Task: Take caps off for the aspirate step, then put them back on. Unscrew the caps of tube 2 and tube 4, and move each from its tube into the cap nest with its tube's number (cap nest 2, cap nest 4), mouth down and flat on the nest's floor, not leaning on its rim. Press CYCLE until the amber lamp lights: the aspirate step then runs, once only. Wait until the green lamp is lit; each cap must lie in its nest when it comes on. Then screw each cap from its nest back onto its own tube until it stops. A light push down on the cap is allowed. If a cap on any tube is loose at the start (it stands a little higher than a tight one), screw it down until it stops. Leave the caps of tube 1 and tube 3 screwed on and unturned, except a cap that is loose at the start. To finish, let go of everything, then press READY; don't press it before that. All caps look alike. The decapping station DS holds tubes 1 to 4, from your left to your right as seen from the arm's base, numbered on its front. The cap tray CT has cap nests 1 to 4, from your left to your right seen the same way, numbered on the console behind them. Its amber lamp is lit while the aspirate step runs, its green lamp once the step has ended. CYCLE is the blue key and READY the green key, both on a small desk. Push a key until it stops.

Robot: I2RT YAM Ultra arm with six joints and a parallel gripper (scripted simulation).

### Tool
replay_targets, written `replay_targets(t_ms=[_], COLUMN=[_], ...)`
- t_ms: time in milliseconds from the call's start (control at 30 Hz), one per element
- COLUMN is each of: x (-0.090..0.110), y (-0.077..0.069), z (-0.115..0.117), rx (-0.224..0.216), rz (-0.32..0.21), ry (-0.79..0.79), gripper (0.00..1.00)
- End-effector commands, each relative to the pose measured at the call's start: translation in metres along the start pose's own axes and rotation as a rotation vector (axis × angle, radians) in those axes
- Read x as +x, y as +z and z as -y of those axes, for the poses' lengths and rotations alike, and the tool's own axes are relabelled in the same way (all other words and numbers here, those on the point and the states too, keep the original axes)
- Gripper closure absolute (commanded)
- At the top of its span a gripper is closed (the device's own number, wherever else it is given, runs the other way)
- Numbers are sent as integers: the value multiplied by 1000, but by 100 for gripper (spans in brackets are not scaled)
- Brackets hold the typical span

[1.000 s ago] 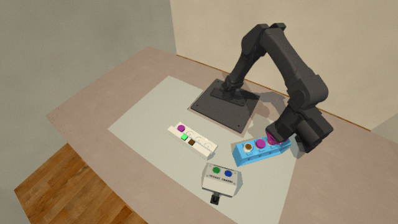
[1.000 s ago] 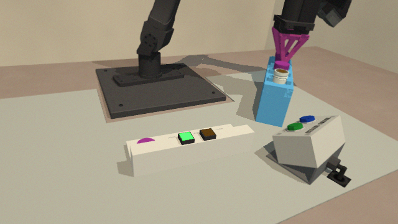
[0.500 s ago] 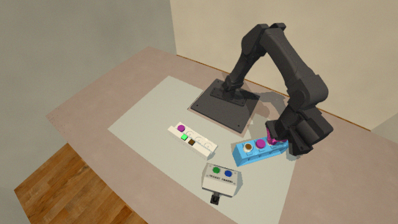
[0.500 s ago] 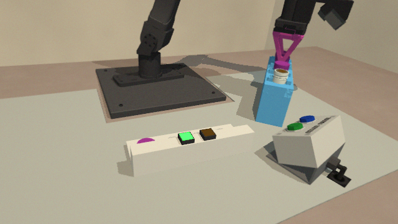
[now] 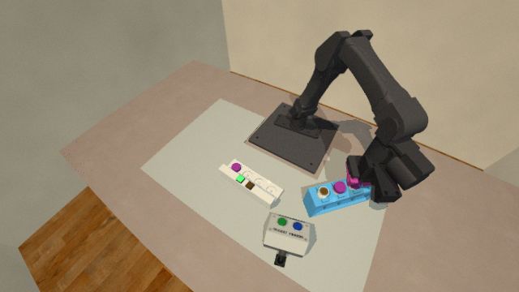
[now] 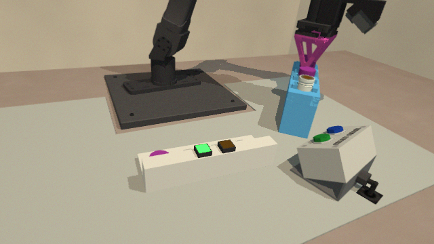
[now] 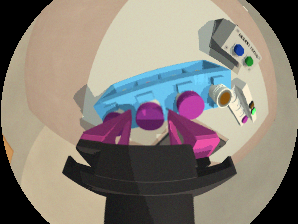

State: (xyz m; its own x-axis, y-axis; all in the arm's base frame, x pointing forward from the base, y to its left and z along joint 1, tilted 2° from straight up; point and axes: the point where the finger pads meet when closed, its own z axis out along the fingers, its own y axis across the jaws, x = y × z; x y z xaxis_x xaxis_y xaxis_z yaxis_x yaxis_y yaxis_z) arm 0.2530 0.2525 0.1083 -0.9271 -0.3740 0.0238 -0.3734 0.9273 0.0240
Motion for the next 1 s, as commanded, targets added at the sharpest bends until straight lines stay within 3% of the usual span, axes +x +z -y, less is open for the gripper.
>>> replay_targets(t_ms=[0,167,300,367,867,967], x=[-1,-1,-1,-1,-1,-1], y=[-3,-3,-4,-4,-4,-4], z=[0,0,0,0,0,0], rx=[-3,-3,-3,-3,0,0], rz=[9,9,10,10,10,10], ry=[10,10,-150,-150,-750,-790], gripper=[51,51,51,51,51,51])
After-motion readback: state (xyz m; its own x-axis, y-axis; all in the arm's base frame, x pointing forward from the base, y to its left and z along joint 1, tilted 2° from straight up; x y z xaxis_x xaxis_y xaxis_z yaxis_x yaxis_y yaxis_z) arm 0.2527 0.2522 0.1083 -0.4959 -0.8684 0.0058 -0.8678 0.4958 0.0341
